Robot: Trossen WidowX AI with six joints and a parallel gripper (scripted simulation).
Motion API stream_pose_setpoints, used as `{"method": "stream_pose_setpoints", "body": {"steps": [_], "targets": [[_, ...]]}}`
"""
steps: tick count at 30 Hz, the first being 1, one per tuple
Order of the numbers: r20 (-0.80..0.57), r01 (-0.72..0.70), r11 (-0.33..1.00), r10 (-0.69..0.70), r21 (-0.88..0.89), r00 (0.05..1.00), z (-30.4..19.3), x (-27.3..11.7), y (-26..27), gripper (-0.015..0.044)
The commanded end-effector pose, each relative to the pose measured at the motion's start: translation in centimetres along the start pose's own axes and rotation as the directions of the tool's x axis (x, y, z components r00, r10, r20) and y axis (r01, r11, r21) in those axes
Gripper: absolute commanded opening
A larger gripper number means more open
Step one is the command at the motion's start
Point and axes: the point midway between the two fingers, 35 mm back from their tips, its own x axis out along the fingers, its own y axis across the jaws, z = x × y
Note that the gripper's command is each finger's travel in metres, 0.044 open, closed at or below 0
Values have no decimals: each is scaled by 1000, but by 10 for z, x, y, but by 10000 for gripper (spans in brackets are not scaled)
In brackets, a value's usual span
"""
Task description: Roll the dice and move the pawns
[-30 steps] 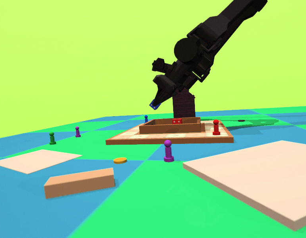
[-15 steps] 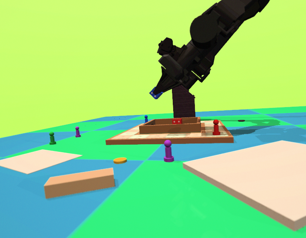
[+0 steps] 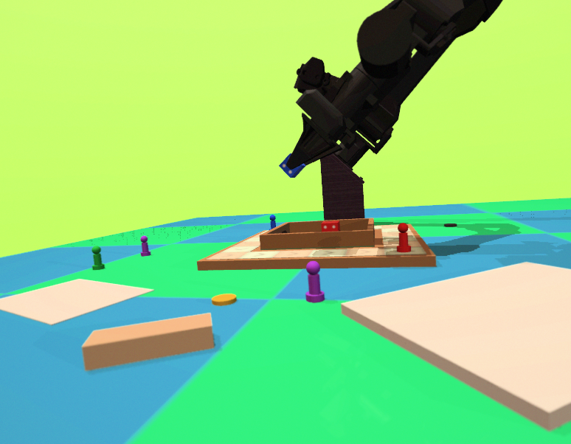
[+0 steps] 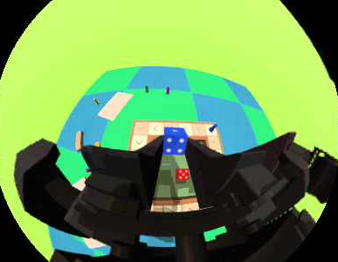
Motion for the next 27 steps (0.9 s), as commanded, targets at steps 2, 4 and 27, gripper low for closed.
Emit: {"method": "stream_pose_setpoints", "body": {"steps": [2,4,27], "targets": [[0,0,1000,0,0,1000,0,0,0,0],[0,0,1000,0,0,1000,0,0,0,0],[-353,73,996,-87,-53,932,18,5,-6,440]]}}
